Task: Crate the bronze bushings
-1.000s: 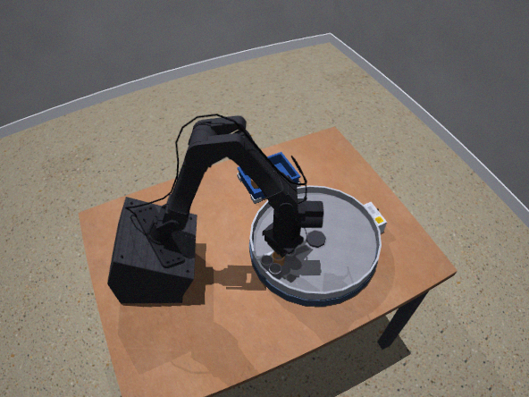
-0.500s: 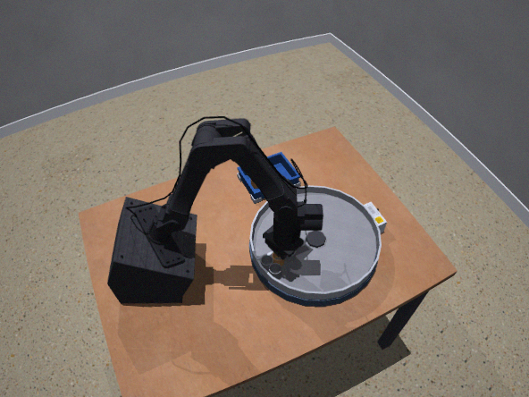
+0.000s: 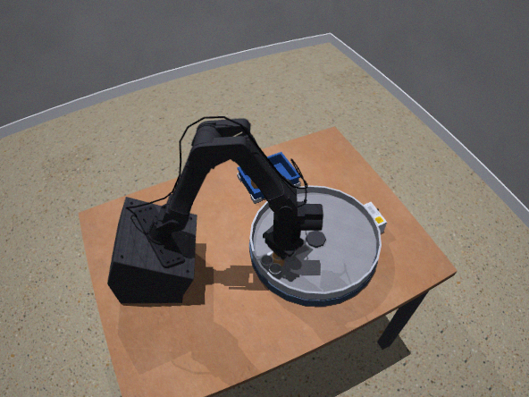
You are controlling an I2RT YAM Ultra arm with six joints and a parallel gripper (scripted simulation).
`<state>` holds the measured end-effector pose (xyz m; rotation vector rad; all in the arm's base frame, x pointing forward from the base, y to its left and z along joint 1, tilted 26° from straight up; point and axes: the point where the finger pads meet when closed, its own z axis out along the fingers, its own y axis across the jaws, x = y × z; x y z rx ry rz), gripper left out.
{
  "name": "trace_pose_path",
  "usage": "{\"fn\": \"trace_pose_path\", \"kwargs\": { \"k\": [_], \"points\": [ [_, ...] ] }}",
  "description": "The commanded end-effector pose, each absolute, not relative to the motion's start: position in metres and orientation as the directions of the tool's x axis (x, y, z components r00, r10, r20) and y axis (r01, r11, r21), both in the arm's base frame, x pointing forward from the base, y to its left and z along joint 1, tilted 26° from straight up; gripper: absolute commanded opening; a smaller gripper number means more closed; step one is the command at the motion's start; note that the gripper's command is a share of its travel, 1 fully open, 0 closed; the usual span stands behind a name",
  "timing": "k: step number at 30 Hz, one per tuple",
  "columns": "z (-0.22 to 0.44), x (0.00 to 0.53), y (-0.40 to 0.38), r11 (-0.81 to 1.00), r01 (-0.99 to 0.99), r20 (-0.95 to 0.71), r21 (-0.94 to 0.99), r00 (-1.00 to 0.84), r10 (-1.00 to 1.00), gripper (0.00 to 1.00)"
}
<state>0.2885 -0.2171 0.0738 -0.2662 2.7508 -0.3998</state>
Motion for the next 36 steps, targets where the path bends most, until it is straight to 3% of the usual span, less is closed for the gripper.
{"fn": "trace_pose_path", "kwargs": {
  "k": [1,36],
  "points": [
    [0.094,0.299,-0.223,0.933,-0.113,-0.358,-0.342,-0.902,-0.240,0.15],
    [0.087,0.299,-0.222,0.936,-0.117,-0.349,-0.332,-0.907,-0.237,0.15]
  ]
}}
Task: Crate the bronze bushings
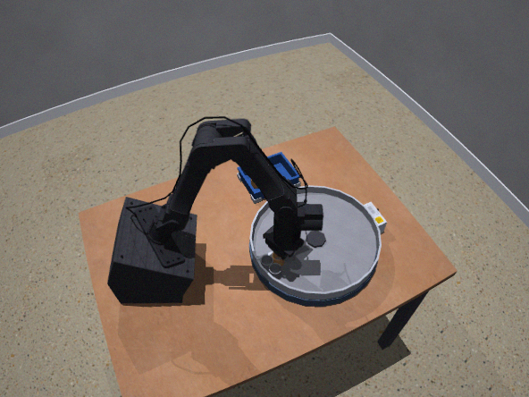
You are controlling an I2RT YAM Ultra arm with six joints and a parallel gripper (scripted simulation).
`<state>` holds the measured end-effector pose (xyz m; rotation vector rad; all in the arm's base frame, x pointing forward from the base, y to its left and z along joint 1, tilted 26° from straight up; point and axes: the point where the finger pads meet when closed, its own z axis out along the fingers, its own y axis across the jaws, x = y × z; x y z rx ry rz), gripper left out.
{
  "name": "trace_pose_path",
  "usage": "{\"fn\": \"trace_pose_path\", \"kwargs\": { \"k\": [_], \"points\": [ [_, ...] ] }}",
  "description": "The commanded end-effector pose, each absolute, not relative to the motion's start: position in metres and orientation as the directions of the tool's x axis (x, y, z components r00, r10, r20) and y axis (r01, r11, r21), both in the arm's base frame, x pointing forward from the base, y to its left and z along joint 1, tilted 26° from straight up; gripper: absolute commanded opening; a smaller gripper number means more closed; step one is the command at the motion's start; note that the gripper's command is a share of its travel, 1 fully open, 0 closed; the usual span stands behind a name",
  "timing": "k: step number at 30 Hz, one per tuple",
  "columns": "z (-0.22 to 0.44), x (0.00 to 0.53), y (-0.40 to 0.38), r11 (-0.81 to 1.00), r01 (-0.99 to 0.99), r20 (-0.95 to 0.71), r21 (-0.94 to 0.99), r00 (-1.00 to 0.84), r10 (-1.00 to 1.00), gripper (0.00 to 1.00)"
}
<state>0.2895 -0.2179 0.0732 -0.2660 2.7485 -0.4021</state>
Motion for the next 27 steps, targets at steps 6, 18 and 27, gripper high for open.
{"fn": "trace_pose_path", "kwargs": {
  "k": [6,18,27],
  "points": [
    [0.0872,0.2985,-0.2222,0.936,-0.117,-0.349,-0.332,-0.907,-0.237,0.15],
    [0.0866,0.2982,-0.2219,0.936,-0.117,-0.349,-0.331,-0.907,-0.237,0.15],
    [0.0777,0.2925,-0.2175,0.941,-0.122,-0.336,-0.317,-0.913,-0.232,0.15]
  ]
}}
